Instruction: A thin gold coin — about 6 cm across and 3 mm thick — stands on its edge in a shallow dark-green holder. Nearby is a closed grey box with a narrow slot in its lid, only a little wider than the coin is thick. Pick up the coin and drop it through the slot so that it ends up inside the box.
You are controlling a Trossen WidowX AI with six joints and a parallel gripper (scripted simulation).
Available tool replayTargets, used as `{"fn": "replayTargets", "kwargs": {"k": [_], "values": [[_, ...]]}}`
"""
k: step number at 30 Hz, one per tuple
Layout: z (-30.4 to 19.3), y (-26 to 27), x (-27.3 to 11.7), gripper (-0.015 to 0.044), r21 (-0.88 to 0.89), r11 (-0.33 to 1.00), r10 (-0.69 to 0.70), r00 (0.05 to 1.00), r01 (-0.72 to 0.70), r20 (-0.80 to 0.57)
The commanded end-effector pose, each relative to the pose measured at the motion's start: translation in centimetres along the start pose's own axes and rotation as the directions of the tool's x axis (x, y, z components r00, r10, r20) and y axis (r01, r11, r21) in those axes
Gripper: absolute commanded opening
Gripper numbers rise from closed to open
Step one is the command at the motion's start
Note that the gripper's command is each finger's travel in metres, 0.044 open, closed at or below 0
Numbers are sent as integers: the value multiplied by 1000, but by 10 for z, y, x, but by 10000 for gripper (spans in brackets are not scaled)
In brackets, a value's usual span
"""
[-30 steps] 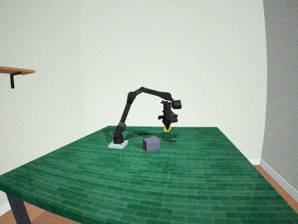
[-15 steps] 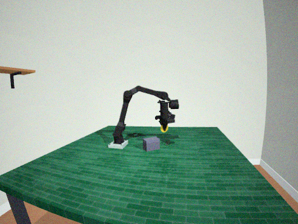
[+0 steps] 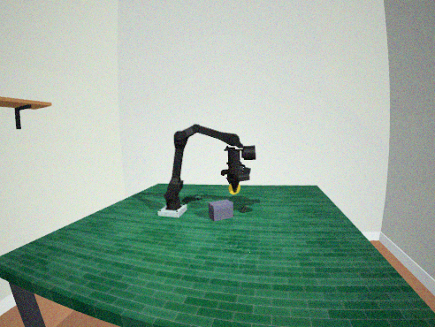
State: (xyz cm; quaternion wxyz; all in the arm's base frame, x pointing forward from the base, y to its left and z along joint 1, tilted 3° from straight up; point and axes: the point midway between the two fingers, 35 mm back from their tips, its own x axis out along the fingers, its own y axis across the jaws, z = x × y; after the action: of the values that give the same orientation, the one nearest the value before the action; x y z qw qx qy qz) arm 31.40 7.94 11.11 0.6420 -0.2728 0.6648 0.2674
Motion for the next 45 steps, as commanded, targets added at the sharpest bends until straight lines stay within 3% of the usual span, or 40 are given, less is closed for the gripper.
{"fn": "replayTargets", "kwargs": {"k": [1, 28, 45], "values": [[-11, -2, -1, 0, -6, 1000, -6, 1000, 6, 3], [-78, -7, 6, 0, -17, 1000, -6, 1000, 6, -2], [-77, -8, 6, 0, -12, 1000, 0, 1000, 0, -6]]}}
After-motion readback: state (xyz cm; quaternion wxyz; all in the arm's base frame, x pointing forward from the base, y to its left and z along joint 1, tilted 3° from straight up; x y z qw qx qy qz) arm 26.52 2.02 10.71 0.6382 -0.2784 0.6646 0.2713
